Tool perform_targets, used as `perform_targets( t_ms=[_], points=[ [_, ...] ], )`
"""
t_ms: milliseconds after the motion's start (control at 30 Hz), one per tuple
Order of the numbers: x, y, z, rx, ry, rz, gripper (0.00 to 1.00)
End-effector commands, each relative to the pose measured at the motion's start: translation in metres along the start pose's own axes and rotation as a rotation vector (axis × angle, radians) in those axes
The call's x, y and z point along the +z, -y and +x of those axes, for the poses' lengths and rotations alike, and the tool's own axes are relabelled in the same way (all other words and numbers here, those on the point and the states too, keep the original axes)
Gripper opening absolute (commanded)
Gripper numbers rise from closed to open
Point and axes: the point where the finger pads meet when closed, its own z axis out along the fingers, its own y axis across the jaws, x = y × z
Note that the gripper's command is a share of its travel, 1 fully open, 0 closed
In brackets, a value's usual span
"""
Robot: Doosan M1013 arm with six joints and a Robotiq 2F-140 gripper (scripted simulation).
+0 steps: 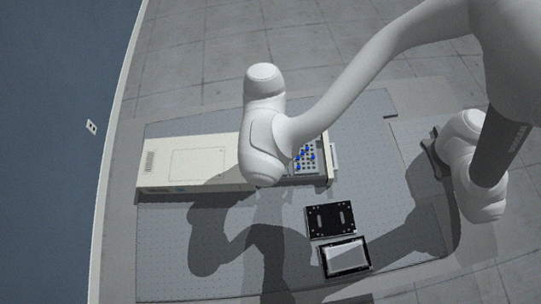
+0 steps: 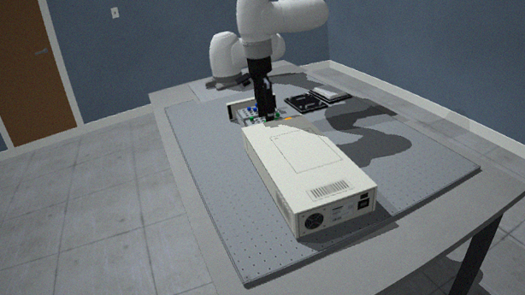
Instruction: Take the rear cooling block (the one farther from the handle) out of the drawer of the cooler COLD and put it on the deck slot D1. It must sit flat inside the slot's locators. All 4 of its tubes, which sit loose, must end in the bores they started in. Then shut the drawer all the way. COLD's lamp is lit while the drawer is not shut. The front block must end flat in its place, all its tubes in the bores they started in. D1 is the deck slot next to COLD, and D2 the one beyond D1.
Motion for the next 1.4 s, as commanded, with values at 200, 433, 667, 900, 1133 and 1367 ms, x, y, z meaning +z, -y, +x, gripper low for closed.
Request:
perform_targets(
  t_ms=[200,433,667,900,1133,1367],
  points=[
    [-0.004,0.001,0.000,0.000,0.000,0.002,0.10],
    [-0.006,0.001,0.000,0.000,0.000,0.002,0.10],
    [-0.008,0.001,0.000,0.000,0.000,0.002,0.10],
    [-0.012,0.001,0.000,0.000,0.000,0.002,0.10],
    [-0.018,0.001,0.000,0.000,0.000,0.002,0.10],
    [-0.028,0.001,0.000,0.000,0.000,0.002,0.10]
  ],
)
